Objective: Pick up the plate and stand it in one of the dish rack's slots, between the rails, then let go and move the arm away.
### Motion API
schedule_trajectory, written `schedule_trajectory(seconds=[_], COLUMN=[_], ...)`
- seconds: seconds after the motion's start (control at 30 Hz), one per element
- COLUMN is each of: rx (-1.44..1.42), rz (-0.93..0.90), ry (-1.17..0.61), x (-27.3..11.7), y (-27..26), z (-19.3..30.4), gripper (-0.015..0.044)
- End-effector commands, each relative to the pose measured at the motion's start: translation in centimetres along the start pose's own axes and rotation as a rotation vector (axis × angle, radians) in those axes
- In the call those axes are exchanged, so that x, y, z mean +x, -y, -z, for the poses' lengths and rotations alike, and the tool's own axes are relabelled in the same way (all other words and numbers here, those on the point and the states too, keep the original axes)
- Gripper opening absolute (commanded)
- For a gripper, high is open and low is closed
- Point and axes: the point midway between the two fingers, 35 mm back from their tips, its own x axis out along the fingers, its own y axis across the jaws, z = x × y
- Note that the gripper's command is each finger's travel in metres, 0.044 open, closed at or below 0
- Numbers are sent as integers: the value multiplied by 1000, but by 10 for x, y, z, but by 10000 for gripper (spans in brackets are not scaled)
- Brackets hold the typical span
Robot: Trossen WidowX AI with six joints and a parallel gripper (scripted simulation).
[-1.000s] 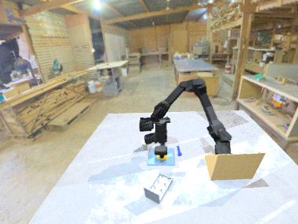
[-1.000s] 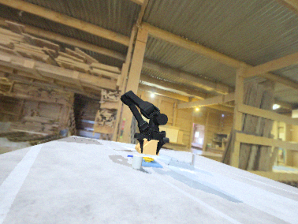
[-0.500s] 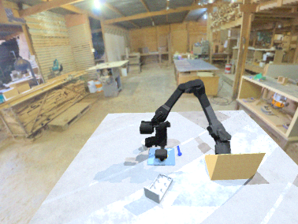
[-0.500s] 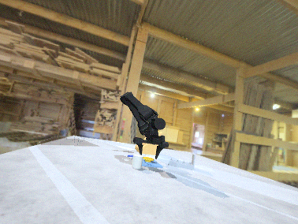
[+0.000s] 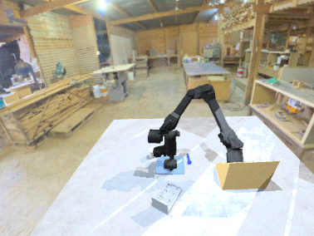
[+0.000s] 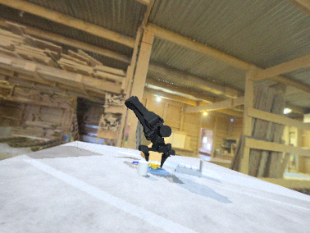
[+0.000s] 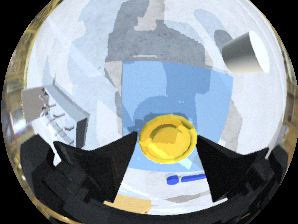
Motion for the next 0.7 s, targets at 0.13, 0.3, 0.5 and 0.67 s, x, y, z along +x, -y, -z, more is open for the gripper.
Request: schedule_trajectory(seconds=[0.13,0.3,0.5,0.67], rx=[-7,-7,-8,-8], rz=[5,5,-3,-12], ry=[-3,-3,0,1], x=[1,1,-16,-42], y=[0,0,-2,-5], z=[0,0,-5,-11], gripper=[306,272,115,0])
